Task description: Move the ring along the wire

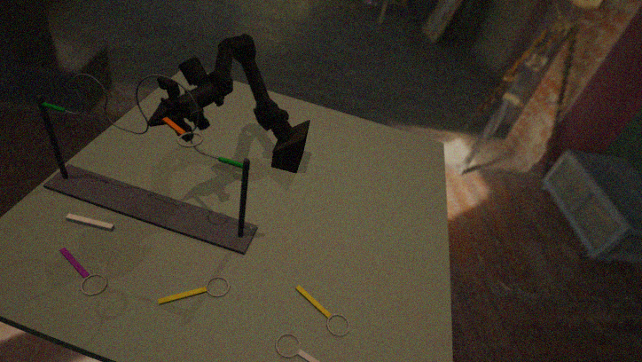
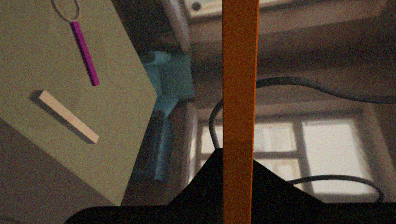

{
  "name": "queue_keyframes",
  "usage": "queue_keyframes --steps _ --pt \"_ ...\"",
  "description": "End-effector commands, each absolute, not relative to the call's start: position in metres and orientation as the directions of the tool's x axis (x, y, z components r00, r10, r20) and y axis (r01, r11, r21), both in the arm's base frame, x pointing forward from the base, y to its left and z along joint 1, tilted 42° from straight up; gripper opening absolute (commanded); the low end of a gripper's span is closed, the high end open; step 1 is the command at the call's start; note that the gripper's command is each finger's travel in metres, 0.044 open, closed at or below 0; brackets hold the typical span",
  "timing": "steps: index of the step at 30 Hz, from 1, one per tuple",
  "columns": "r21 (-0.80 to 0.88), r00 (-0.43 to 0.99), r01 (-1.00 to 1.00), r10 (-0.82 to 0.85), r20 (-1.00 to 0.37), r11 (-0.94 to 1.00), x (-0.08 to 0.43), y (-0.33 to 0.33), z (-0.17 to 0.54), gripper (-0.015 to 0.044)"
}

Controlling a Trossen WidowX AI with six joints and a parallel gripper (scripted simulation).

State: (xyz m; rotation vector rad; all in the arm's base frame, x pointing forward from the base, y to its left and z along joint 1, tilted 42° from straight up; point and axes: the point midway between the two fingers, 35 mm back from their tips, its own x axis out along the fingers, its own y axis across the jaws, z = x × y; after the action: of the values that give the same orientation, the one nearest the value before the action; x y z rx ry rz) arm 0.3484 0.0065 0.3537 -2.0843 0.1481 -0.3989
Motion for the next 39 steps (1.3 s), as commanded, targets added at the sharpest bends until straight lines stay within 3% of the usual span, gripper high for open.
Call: queue_keyframes --steps 1,20,39 --pt "-0.892 0.945 0.048 -0.268 0.185 -0.449 0.35 0.001 0.343 -0.015" --pt "-0.998 0.981 -0.041 -0.192 -0.033 -0.038 0.37 -0.022 0.276 -0.015" --pt "-0.907 0.973 -0.145 -0.108 -0.203 0.396 0.372 -0.01 0.201 -0.015"
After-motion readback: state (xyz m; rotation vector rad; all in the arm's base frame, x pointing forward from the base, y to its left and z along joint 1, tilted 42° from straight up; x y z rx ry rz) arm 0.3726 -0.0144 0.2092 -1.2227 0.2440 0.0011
